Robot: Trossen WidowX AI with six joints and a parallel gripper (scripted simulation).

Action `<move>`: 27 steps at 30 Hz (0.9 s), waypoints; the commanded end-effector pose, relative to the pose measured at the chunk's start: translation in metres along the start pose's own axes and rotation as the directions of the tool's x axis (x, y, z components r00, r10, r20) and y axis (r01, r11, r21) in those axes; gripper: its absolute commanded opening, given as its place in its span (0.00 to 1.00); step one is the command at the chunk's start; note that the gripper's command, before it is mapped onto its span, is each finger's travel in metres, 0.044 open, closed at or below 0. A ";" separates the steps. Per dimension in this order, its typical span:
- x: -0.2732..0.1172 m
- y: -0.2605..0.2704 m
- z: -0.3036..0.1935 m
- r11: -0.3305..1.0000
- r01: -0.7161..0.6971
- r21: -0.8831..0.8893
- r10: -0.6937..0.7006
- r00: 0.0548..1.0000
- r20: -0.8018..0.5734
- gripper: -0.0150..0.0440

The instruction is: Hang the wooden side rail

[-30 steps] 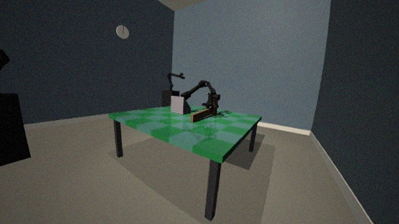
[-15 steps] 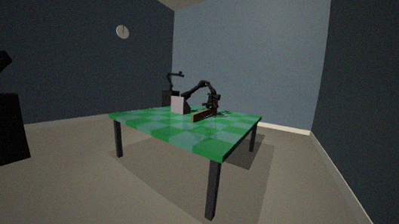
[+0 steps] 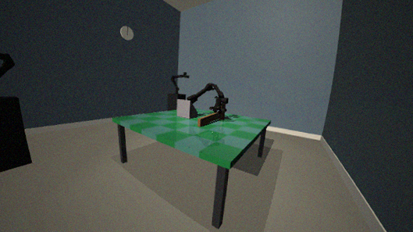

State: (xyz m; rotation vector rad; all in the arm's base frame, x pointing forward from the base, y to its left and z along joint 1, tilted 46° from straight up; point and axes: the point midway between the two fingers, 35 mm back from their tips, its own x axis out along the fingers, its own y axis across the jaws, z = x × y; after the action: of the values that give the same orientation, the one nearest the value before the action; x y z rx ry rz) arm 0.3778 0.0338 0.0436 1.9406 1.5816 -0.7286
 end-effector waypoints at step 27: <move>-0.004 0.001 -0.004 1.000 -0.012 -0.005 0.012 1.000 0.000 0.25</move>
State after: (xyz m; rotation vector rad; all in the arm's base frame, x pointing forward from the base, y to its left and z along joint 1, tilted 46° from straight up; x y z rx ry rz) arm 0.3776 0.0363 0.0466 1.9360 1.5810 -0.7208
